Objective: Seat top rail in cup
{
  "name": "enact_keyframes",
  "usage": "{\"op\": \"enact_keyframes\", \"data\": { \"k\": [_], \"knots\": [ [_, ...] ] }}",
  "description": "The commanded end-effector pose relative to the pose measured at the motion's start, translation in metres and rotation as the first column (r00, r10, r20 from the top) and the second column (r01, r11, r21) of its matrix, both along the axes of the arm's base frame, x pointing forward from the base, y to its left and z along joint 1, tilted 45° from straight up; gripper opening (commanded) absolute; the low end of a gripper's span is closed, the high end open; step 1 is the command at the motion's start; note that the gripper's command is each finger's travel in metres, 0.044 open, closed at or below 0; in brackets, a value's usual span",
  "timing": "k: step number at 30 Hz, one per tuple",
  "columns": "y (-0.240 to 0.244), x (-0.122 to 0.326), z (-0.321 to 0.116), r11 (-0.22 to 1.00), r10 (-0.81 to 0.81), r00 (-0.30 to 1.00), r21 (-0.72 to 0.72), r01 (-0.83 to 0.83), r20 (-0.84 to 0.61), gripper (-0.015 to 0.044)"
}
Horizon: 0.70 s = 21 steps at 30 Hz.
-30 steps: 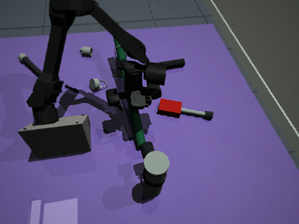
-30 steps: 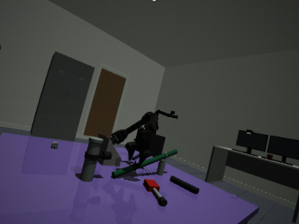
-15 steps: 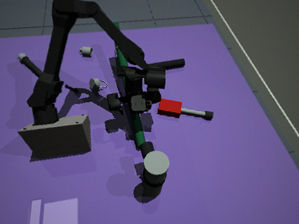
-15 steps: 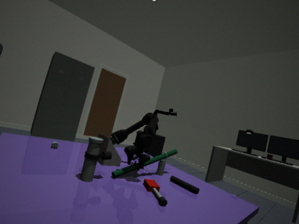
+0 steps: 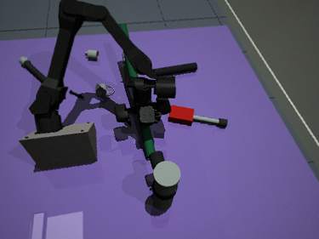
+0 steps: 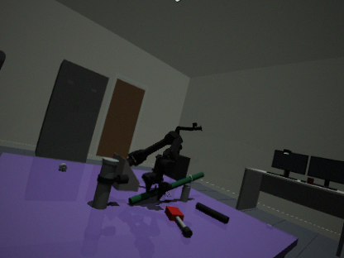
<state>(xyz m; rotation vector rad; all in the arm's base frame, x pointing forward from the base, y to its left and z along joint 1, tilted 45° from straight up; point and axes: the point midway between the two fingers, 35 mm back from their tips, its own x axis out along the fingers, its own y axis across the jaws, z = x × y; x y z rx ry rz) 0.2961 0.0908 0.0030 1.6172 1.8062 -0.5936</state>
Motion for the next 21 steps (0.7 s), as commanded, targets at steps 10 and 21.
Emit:
{"op": "enact_keyframes", "data": {
  "k": [10, 21],
  "knots": [
    [0.0036, -0.0020, -0.0037, 1.000, -0.002, 1.000, 0.005, 0.002, -0.009, 0.0204],
    [0.0025, -0.0017, -0.0028, 1.000, -0.002, 1.000, 0.005, 0.002, -0.009, 0.0052]
  ]
}}
